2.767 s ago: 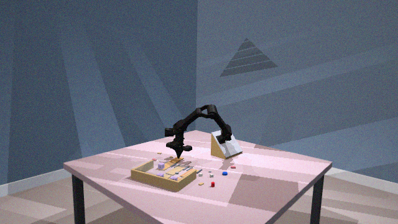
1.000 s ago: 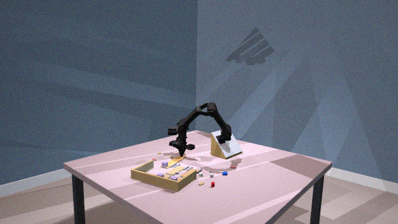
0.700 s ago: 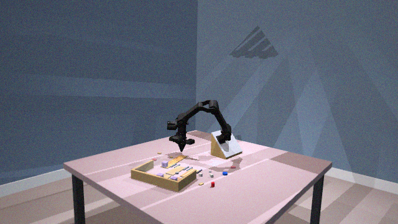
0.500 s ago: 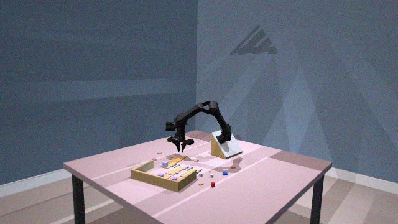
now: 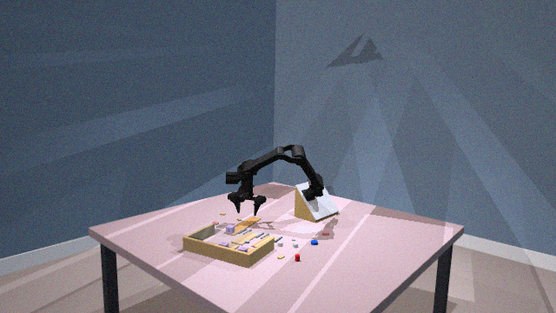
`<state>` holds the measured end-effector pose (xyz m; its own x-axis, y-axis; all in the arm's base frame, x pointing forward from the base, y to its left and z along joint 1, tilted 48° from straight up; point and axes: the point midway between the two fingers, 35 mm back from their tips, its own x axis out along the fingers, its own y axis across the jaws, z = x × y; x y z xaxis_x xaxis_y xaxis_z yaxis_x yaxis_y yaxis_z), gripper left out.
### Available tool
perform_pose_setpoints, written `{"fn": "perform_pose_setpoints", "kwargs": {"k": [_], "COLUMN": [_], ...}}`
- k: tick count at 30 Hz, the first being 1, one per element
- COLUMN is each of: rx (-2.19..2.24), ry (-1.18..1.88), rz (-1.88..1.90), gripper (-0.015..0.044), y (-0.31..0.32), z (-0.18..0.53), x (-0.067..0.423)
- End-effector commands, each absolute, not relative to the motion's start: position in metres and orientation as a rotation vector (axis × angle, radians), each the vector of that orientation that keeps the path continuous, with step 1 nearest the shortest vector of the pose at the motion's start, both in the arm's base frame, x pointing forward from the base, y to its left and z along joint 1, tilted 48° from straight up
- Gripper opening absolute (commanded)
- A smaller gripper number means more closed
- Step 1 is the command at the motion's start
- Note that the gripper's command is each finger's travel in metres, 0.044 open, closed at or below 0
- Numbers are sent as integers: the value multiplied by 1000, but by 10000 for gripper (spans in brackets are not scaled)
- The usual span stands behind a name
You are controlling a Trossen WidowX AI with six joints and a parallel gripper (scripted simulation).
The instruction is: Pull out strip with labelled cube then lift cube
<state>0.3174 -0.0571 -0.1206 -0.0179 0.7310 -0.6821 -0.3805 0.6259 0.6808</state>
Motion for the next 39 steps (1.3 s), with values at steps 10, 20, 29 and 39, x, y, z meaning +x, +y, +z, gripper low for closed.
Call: {"fn": "perform_pose_setpoints", "kwargs": {"k": [10, 20, 29, 39], "rx": [340, 339, 339, 339], "ry": [1312, 1310, 1308, 1307], "rz": [910, 911, 911, 912], "gripper": [440, 440, 440, 309], "y": [-50, -46, -40, -32], "z": [-103, -90, -81, -82], "x": [364, 402, 436, 450]}}
